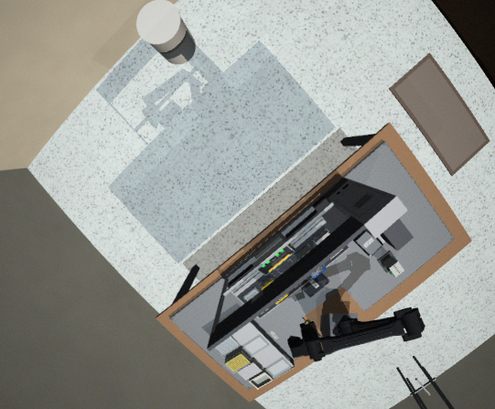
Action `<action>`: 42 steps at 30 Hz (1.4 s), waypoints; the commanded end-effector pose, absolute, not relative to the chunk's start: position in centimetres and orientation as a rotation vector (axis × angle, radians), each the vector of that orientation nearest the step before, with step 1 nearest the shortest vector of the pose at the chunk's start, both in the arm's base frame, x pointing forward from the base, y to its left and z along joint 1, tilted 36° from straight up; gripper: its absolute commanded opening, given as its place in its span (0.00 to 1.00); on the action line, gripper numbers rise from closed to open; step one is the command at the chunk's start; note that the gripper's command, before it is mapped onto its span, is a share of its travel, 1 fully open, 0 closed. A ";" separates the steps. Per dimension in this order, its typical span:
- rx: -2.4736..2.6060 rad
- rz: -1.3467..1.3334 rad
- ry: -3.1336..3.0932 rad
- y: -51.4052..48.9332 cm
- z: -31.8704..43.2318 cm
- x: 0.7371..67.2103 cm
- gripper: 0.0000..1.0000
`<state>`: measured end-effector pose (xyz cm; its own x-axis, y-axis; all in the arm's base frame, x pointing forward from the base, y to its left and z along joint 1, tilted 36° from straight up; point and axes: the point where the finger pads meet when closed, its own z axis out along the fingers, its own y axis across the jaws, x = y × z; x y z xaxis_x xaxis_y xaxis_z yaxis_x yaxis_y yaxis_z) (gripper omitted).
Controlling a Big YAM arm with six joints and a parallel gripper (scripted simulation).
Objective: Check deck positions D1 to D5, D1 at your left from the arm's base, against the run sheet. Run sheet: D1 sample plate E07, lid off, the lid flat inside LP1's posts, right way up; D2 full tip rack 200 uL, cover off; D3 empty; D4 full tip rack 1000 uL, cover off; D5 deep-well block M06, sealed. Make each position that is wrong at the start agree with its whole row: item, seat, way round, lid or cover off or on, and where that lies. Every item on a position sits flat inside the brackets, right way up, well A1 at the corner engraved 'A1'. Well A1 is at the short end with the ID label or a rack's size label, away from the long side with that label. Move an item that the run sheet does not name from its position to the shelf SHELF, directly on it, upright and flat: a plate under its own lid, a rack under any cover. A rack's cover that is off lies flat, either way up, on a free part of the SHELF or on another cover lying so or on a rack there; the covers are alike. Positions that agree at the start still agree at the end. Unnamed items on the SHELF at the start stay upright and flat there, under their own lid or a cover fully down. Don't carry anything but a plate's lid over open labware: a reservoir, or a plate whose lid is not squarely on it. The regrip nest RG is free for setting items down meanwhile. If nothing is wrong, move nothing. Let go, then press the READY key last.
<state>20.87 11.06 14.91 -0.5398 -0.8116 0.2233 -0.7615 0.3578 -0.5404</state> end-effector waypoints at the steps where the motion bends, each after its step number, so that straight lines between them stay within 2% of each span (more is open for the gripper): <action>1: -1.375 -0.927 2.553 10.4 15.2 20.8 0.00; 19: -0.957 -0.861 2.649 10.6 15.1 20.7 0.00; 42: -0.358 -0.772 2.705 0.8 19.5 17.9 0.00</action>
